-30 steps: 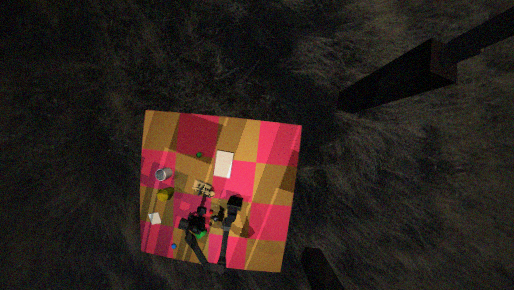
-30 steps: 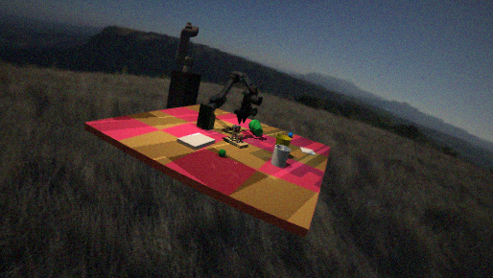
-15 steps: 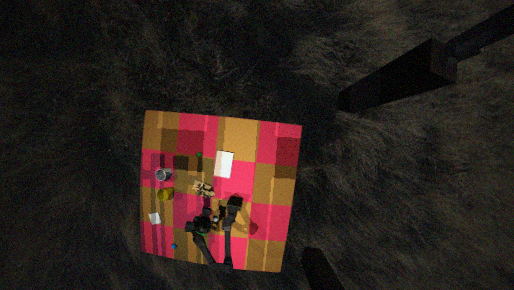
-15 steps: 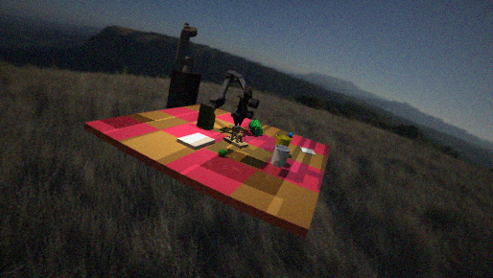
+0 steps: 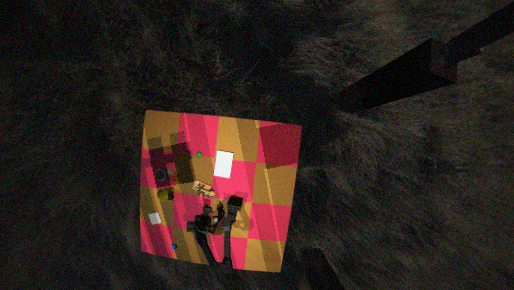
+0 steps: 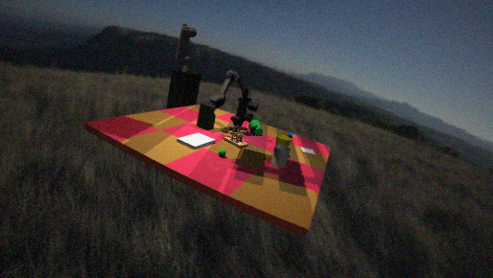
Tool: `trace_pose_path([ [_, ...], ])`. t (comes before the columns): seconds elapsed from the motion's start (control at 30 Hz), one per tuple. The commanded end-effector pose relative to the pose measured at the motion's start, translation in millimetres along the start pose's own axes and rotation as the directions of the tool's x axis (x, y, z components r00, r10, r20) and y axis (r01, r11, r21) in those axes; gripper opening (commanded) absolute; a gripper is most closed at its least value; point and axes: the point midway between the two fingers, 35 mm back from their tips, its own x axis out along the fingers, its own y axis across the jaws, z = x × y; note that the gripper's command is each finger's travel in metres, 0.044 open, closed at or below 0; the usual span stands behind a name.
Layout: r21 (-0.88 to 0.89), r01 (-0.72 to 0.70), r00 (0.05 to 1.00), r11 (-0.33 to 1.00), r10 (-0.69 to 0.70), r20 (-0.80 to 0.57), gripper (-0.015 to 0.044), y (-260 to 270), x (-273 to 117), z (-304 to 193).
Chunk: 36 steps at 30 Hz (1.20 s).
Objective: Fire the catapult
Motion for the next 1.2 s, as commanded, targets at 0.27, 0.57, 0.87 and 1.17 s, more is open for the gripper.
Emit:
trace_pose_path([
  [0.27, 0.009, 0.003, 1.0, 1.0, -0.003, -0.006, 0.03, -1.2, 20.1, -2.2],
  [0.57, 0.009, 0.002, 1.0, 1.0, -0.002, -0.006, 0.0162, -1.0, 22.2, -2.4],
  [0.87, 0.009, 0.002, 1.0, 1.0, -0.002, -0.006, 0.0102, -1.0, 22.2, -2.4],
  [1.17, 0.008, 0.028, 1.0, 1.0, -0.028, -0.004, 0.0, -8.3, -2.0, 3.4],
])
